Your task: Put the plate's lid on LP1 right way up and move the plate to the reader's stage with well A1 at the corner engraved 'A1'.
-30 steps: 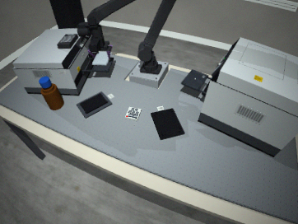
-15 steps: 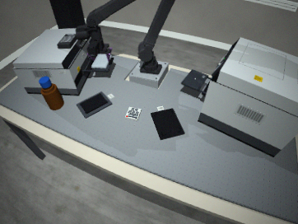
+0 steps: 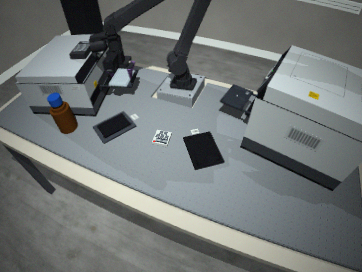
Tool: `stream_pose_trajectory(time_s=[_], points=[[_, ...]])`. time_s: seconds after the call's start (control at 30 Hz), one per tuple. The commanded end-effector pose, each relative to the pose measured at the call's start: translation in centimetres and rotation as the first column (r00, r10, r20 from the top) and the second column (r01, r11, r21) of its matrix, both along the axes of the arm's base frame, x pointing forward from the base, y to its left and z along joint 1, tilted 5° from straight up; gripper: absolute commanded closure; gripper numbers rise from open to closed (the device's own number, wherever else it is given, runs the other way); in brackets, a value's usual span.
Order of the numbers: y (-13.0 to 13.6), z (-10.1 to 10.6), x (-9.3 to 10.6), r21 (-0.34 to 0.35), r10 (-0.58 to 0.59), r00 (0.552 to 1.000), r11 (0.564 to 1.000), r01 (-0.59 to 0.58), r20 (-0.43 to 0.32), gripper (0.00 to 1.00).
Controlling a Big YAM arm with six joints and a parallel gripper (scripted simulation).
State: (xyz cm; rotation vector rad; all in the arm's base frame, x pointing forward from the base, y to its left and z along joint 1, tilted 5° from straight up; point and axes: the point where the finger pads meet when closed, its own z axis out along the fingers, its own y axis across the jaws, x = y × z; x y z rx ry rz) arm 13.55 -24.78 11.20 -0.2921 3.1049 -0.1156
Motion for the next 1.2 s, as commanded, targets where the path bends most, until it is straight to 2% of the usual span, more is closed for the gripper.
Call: stream_pose_trajectory(time_s=[0.0,0.13,0.33,0.63,0.93,1.17], points=[[-0.9,1.9,1.3,-0.025,-0.021,1.000,0.999,0.022,0.014,0.14],[0.2,1.4,2.6,0.005,-0.028,1.000,1.000,0.028,0.012,0.14],[0.5,1.6,3.9,0.001,-0.063,0.998,0.998,0.063,0.014,0.14],[1.5,2.5,5.6,-0.019,-0.039,0.999,0.999,0.040,0.026,0.14],[3.4,2.1,7.5,0.007,-0.086,0.996,0.996,0.086,0.024,0.14],[4.1,2.2,8.5,0.004,-0.070,0.997,0.998,0.070,0.021,0.14]])
